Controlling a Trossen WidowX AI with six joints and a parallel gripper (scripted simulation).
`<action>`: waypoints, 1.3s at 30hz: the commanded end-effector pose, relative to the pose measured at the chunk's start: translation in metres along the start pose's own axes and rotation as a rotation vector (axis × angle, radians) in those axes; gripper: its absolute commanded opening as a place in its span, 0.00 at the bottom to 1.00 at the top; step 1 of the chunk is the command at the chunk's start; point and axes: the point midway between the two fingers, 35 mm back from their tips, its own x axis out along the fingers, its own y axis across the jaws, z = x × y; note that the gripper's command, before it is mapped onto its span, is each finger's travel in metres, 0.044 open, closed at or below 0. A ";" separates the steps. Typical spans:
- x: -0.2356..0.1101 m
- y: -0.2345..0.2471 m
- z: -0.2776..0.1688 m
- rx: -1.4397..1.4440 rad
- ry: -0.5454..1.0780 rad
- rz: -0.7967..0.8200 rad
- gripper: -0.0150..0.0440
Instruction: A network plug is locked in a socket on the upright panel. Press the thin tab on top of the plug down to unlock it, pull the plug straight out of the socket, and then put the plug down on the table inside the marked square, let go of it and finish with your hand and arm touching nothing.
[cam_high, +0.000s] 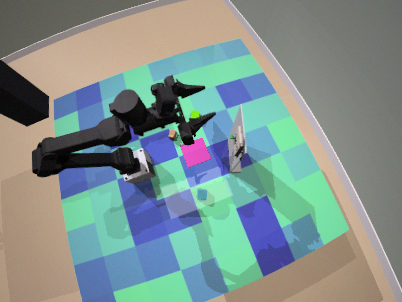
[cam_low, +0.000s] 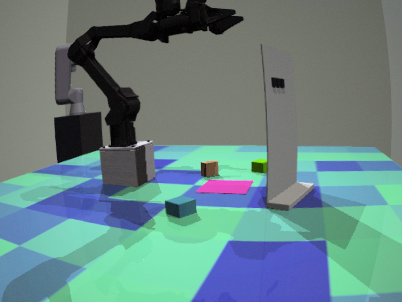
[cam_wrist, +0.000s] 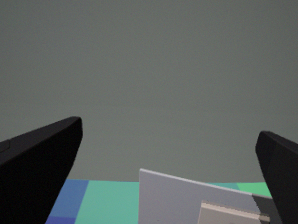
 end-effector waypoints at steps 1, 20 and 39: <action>0.000 0.000 -0.001 0.006 0.000 0.000 0.89; -0.004 -0.013 -0.080 0.643 0.038 -0.024 0.52; -0.032 -0.023 -0.156 1.307 0.063 -0.077 0.52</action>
